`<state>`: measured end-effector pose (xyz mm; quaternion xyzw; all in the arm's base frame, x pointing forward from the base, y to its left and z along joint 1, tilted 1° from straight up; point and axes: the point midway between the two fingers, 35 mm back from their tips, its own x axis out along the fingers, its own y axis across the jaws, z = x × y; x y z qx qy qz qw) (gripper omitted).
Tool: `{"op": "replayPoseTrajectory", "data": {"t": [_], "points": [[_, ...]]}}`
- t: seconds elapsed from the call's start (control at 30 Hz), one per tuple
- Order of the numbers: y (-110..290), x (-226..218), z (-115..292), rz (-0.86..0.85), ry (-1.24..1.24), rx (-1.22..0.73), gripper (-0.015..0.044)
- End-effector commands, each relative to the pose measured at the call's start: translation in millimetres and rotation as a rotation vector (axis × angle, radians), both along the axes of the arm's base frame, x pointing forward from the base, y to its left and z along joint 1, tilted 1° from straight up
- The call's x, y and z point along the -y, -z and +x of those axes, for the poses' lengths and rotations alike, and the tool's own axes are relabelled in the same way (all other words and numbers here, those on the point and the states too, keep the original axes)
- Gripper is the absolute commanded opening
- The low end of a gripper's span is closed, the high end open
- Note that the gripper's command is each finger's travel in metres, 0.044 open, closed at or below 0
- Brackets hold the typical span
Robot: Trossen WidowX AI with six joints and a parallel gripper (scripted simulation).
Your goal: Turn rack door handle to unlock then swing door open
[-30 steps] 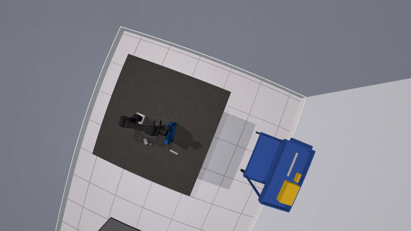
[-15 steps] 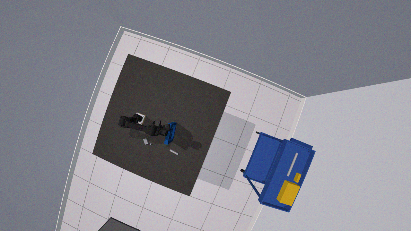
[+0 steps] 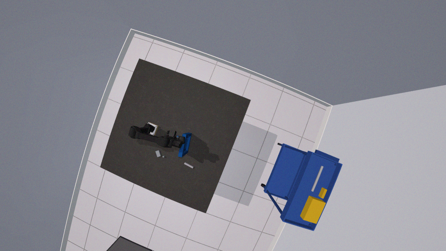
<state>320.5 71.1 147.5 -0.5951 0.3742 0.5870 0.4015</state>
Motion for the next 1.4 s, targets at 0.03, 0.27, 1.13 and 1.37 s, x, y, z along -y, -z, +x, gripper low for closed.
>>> {"op": "replayPoseTrajectory", "data": {"t": [0.03, 0.27, 1.13, 1.37], "points": [[0.0, -0.2, 0.3, 0.009, 0.242, -0.005, 0.0298], [0.0, -0.2, 0.3, 0.02, 0.589, -0.014, 0.0298], [-0.1, -0.1, 0.3, 0.06, 1.876, -0.049, 0.0298], [-0.1, -0.1, 0.3, 0.071, 2.222, -0.058, 0.0298]]}}
